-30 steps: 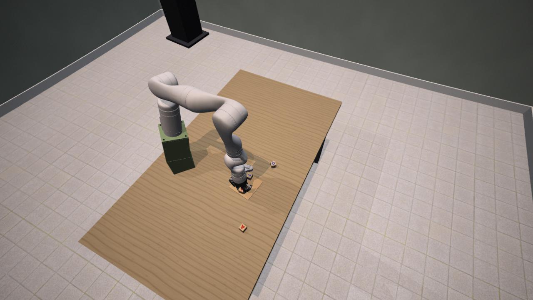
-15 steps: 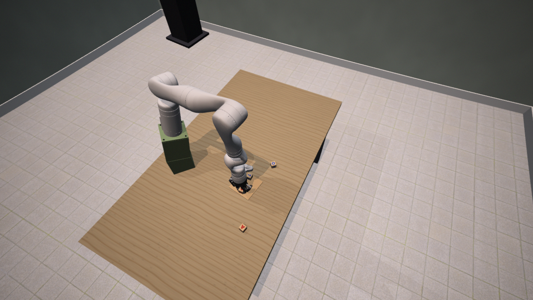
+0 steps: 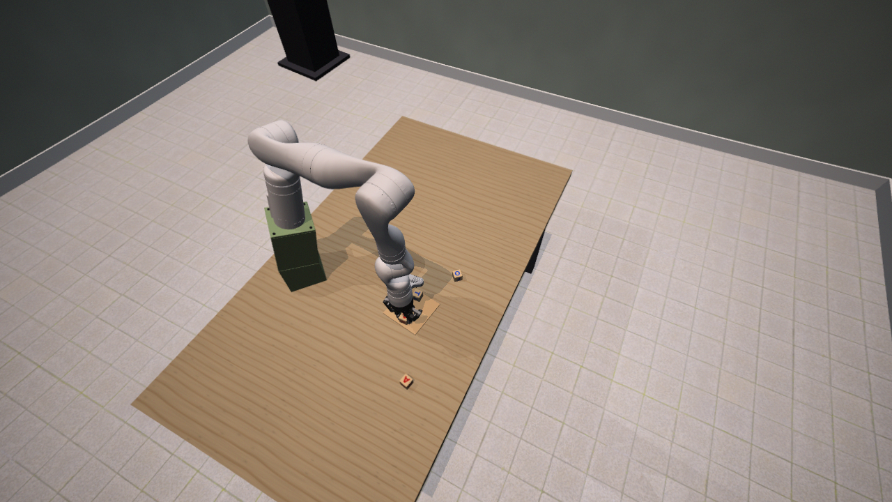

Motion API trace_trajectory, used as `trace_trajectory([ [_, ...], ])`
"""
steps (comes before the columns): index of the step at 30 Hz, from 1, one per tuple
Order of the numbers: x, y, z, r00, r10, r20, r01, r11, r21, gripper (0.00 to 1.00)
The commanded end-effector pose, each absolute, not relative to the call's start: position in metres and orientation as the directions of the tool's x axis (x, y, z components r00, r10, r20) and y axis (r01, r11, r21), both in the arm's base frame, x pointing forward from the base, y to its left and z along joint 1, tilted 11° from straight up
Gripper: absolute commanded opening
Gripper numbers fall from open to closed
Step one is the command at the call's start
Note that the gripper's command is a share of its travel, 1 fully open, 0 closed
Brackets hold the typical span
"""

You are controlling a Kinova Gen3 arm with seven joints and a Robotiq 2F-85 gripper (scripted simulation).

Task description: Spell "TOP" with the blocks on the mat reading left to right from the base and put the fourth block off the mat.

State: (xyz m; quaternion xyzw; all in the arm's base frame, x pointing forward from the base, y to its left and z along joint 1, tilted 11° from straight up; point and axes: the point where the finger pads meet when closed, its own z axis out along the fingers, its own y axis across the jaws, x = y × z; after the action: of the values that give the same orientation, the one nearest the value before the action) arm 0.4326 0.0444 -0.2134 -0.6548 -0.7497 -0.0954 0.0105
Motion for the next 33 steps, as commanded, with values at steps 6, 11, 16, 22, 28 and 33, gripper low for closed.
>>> trace_trajectory([
  [6, 0.4333, 0.0442, -0.2127, -0.142, 0.98, 0.14, 0.984, 0.124, 0.131, 0.3],
  [11, 0.4333, 0.0442, -0.2127, -0.142, 0.98, 0.14, 0.984, 0.124, 0.131, 0.34],
  [16, 0.4333, 0.0442, -0.2127, -0.142, 0.98, 0.14, 0.984, 0.124, 0.131, 0.38],
  [22, 0.4333, 0.0442, -0.2127, -0.142, 0.98, 0.14, 0.984, 0.124, 0.131, 0.46],
  [28, 0.4333, 0.0442, -0.2127, -0.142, 0.98, 0.14, 0.984, 0.124, 0.131, 0.46],
  [33, 0.4333, 0.0441, -0.212, -0.142, 0.98, 0.14, 0.984, 0.124, 0.131, 0.46],
])
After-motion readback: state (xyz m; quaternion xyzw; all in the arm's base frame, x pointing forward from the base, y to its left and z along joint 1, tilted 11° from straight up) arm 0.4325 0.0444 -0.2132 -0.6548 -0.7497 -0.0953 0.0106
